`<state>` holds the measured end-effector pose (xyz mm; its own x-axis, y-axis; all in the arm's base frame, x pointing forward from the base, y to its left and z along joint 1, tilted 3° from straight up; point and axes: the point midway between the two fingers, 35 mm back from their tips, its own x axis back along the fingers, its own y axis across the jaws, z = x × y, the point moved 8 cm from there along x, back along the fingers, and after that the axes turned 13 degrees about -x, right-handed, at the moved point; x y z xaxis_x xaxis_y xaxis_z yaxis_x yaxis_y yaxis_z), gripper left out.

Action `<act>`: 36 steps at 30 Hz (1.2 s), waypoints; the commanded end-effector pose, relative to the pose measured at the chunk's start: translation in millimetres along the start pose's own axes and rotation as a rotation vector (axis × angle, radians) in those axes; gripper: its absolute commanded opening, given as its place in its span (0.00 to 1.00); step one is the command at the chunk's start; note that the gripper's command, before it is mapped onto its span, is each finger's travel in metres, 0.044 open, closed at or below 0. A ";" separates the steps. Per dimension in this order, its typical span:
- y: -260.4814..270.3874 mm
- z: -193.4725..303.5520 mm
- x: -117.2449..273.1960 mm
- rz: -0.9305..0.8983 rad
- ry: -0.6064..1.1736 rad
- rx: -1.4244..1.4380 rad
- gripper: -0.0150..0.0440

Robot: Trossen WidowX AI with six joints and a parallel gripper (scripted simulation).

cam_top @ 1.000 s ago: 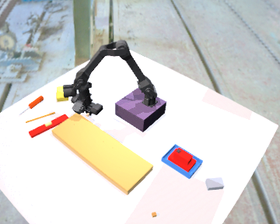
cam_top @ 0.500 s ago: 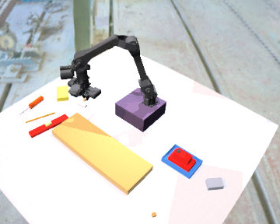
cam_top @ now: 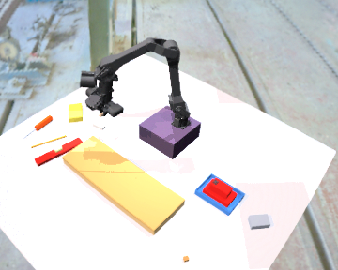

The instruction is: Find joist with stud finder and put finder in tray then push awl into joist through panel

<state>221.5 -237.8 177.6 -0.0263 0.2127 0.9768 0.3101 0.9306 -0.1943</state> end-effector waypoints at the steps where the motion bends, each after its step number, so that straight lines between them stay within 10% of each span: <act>1: -0.3 7.9 8.8 0.056 -0.065 -0.059 0.25; 36: 13.3 80.7 45.0 0.366 -0.665 -0.559 0.25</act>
<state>154.4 -196.3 208.4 -0.3081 0.7097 0.6336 0.7771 0.5719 -0.2626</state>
